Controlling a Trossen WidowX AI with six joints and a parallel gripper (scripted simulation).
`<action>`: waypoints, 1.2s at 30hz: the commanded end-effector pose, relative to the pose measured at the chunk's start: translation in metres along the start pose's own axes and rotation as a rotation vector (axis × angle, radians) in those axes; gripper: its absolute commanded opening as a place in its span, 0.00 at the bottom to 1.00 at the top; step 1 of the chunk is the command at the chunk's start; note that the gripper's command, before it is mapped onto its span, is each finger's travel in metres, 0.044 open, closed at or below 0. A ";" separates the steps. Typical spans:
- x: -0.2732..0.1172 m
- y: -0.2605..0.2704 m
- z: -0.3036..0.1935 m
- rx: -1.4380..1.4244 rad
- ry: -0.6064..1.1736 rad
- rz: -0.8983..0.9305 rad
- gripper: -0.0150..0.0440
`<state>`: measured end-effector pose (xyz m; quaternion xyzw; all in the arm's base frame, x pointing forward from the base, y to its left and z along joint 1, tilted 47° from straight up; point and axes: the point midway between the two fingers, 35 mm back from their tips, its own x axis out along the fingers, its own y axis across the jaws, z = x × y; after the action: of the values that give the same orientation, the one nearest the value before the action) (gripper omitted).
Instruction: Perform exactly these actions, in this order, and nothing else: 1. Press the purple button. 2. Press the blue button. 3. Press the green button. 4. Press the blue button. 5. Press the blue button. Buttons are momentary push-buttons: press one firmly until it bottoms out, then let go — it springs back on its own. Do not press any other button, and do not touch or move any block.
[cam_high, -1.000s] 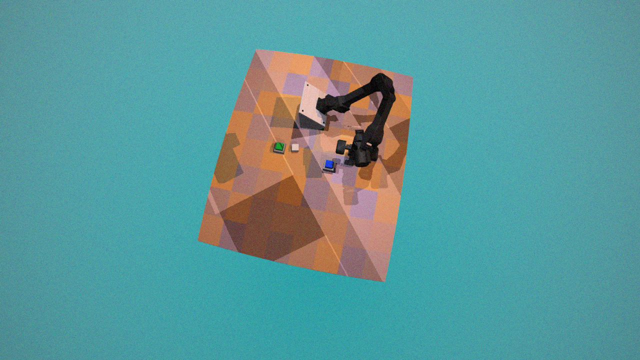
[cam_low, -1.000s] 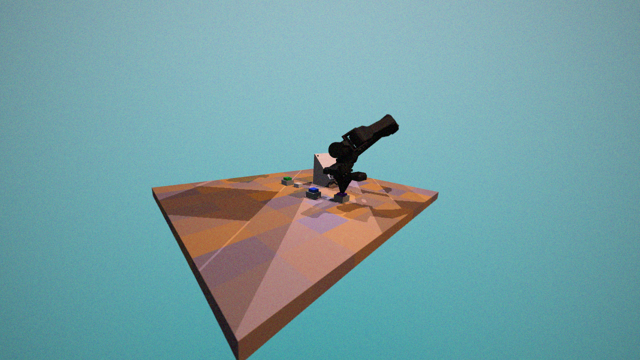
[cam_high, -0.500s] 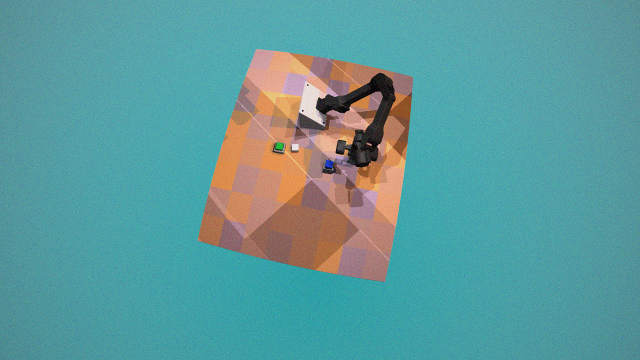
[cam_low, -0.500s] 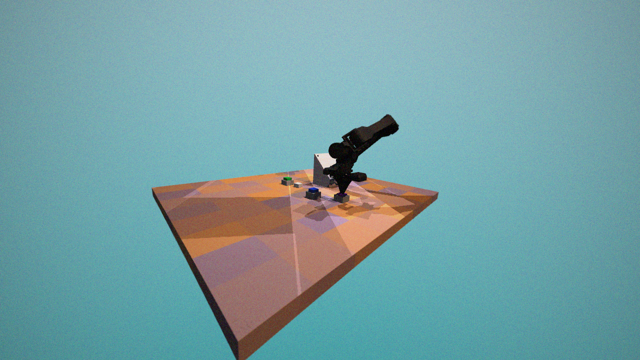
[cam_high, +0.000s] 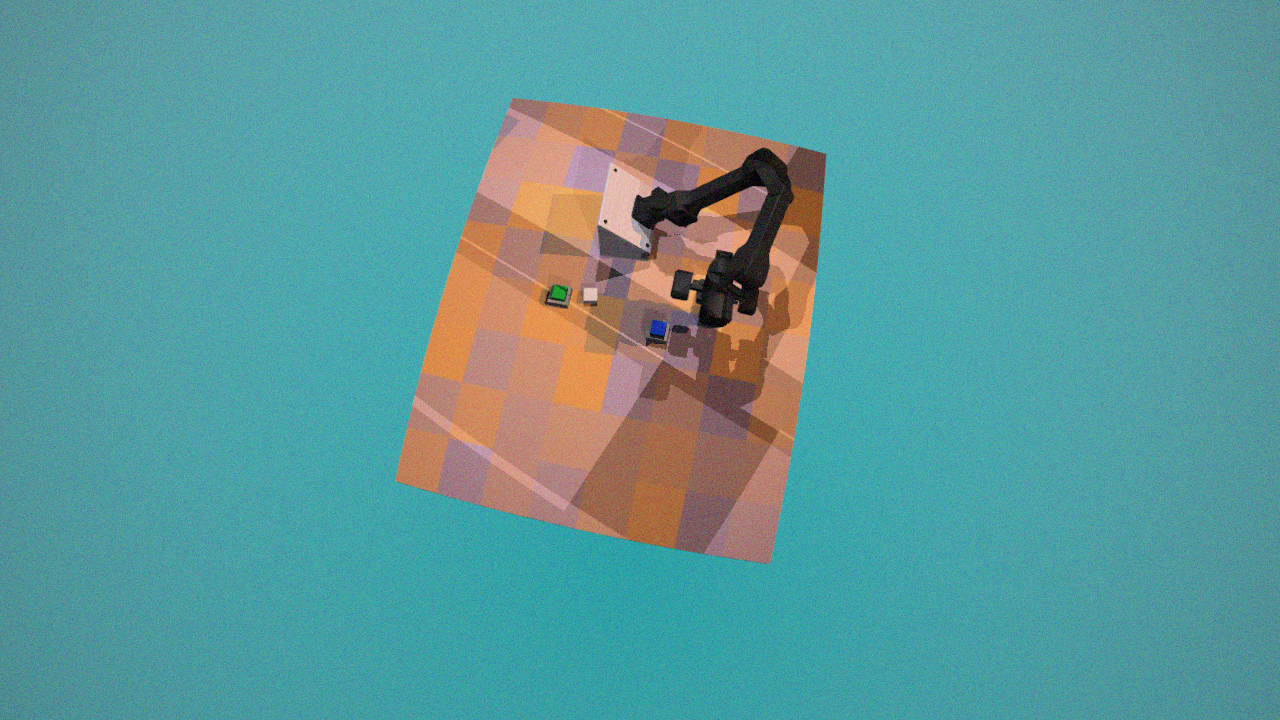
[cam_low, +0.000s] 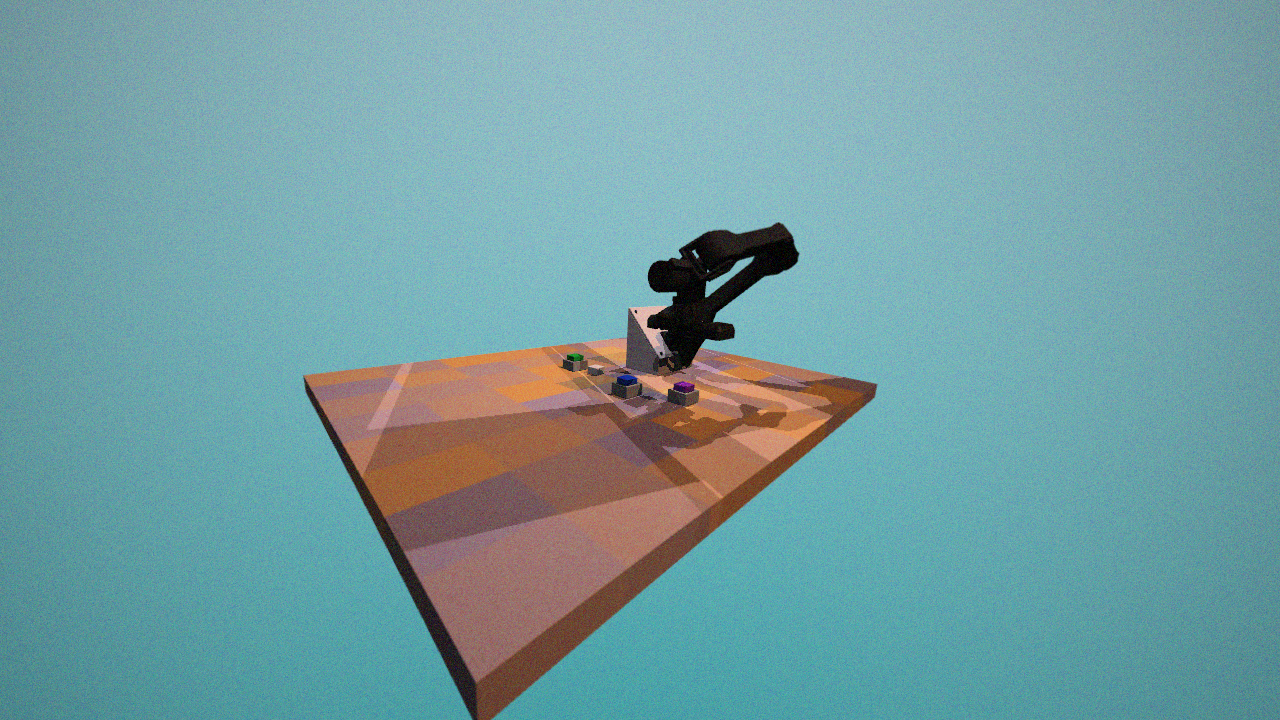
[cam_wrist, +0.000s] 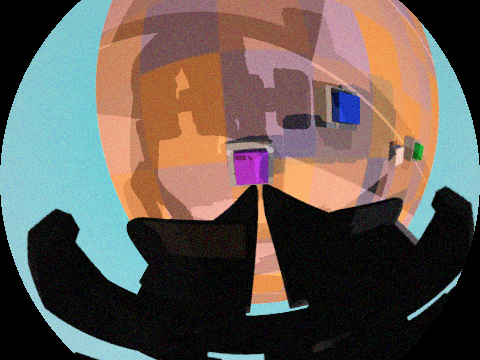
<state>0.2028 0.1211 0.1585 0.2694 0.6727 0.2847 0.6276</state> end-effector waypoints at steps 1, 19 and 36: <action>-0.040 0.001 0.003 -0.007 -0.016 0.001 0.29; -0.049 -0.104 0.064 -0.004 -0.018 -0.001 0.29; 0.012 -0.107 0.066 -0.010 -0.019 0.001 0.29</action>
<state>0.2667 0.0573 0.0718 0.2649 0.6693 0.2882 0.6316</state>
